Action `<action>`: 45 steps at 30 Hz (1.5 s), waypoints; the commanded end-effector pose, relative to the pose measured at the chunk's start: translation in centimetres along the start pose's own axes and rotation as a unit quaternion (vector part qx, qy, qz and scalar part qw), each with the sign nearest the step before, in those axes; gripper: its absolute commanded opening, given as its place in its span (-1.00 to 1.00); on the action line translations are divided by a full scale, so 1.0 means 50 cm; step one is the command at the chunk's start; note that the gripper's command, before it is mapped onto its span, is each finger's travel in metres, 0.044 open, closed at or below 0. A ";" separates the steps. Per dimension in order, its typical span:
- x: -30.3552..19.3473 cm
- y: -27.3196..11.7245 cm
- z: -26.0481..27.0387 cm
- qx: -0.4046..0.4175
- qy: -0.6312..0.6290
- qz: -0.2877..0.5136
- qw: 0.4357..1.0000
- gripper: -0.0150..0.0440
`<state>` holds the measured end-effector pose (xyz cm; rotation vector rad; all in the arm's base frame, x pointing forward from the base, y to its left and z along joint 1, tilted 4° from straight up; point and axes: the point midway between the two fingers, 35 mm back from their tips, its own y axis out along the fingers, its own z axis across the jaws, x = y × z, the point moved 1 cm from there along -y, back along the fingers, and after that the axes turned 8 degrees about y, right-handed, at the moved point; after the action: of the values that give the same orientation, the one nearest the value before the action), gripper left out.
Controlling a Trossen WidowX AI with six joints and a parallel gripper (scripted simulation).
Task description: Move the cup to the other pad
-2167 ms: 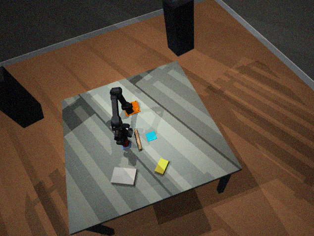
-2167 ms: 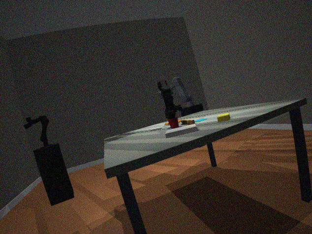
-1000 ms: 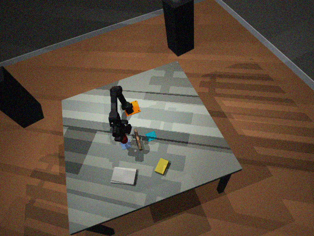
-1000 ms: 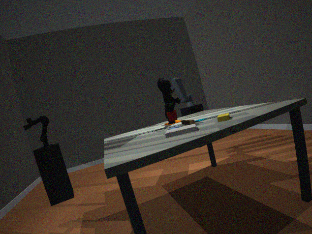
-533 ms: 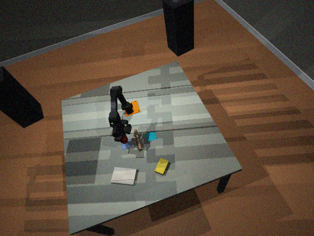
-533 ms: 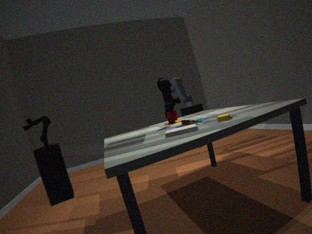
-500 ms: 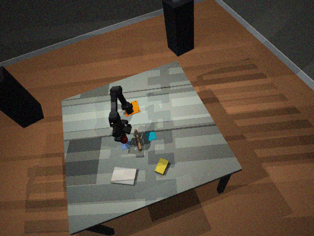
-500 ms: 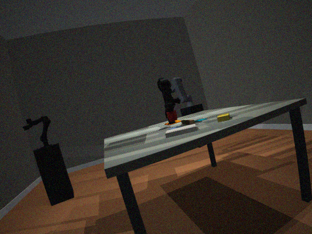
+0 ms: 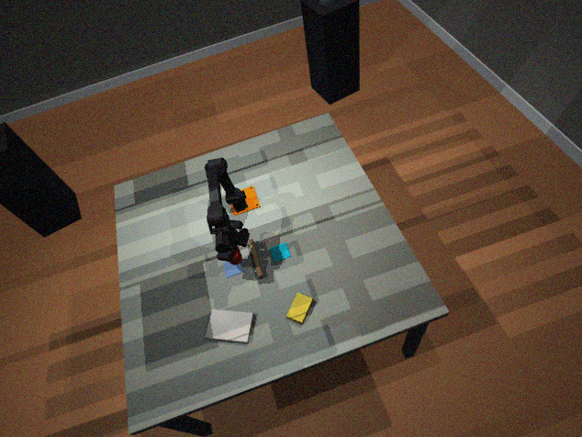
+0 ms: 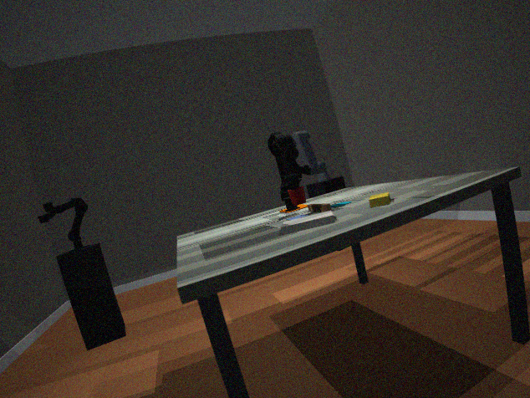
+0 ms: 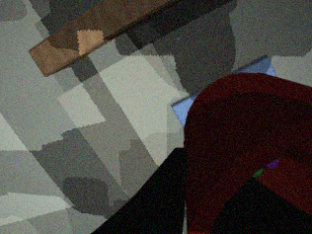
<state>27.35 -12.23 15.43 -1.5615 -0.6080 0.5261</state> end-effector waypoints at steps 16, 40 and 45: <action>0.063 -0.001 0.042 -0.001 0.002 0.001 1.000 -0.49; 0.144 -0.003 0.097 0.000 0.002 0.000 1.000 -0.49; 0.161 -0.004 0.109 0.000 0.002 0.000 1.000 -0.49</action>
<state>29.68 -3.31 15.36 -1.5577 -0.6094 0.5215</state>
